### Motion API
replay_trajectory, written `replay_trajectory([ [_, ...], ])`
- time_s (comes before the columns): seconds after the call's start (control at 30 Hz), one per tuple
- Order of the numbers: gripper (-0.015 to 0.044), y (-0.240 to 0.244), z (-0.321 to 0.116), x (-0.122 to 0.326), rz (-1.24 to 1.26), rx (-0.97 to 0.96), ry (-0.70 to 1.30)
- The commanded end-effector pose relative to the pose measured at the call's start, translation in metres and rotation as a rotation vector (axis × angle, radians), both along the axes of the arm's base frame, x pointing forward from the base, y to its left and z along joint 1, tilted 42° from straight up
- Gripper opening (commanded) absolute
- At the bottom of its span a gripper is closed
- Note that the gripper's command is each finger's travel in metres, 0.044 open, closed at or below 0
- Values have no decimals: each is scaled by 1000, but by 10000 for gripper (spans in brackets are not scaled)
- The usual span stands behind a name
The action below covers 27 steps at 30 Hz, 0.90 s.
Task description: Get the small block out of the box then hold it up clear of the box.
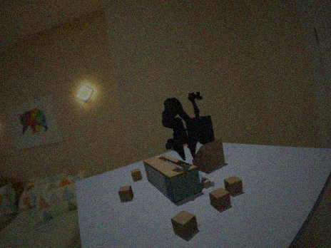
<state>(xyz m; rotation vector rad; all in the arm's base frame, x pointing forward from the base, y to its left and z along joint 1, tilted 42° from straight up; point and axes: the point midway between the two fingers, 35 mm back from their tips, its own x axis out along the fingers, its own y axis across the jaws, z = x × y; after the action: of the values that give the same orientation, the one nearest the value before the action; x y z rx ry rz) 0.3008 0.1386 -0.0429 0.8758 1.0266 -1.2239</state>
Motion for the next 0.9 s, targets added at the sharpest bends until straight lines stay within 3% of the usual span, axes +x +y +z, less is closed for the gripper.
replay_trajectory([
  [0.0,285,7,0,-2,268,-28,69],
  [0.47,285,19,-13,-18,1645,-288,647],
  [0.87,285,26,-18,-26,2264,-394,1031],
])
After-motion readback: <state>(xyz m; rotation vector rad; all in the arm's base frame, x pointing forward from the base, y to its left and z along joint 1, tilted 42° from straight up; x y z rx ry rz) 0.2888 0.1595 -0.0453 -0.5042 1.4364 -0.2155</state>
